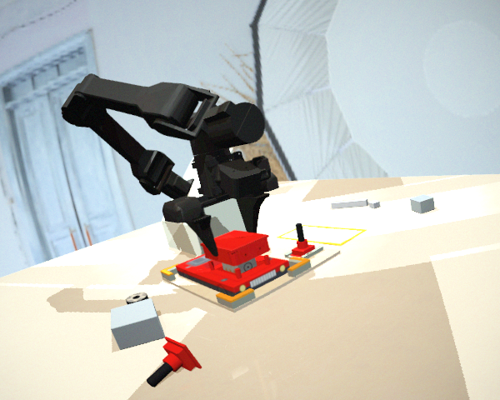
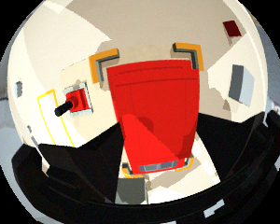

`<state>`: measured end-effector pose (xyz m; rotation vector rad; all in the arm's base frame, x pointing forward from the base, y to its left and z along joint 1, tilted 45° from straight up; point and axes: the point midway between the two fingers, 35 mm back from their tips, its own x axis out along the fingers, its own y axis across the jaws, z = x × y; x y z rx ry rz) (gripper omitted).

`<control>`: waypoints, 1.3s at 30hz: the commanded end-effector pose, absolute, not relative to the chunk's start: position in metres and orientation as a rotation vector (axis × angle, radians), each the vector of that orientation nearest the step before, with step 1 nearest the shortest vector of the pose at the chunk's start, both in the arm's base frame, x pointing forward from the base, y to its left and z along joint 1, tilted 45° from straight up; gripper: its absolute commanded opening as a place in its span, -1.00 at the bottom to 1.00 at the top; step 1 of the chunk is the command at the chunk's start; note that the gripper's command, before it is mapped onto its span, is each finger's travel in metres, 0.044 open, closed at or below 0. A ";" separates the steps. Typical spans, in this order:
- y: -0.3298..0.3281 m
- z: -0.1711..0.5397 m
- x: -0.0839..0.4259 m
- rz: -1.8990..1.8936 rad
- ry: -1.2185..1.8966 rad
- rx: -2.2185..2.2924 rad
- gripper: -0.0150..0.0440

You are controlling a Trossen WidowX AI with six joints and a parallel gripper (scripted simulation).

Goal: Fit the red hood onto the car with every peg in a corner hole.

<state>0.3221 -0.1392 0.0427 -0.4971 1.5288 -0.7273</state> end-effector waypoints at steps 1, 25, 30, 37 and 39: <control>-0.140 0.042 0.322 -0.727 1.530 -0.503 -0.49; -0.147 0.036 0.321 -0.727 1.530 -0.503 -0.49; -0.149 0.034 0.321 -0.728 1.530 -0.503 -0.49; -0.151 0.032 0.321 -0.728 1.530 -0.503 -0.49; -0.152 0.032 0.321 -0.728 1.530 -0.503 -0.49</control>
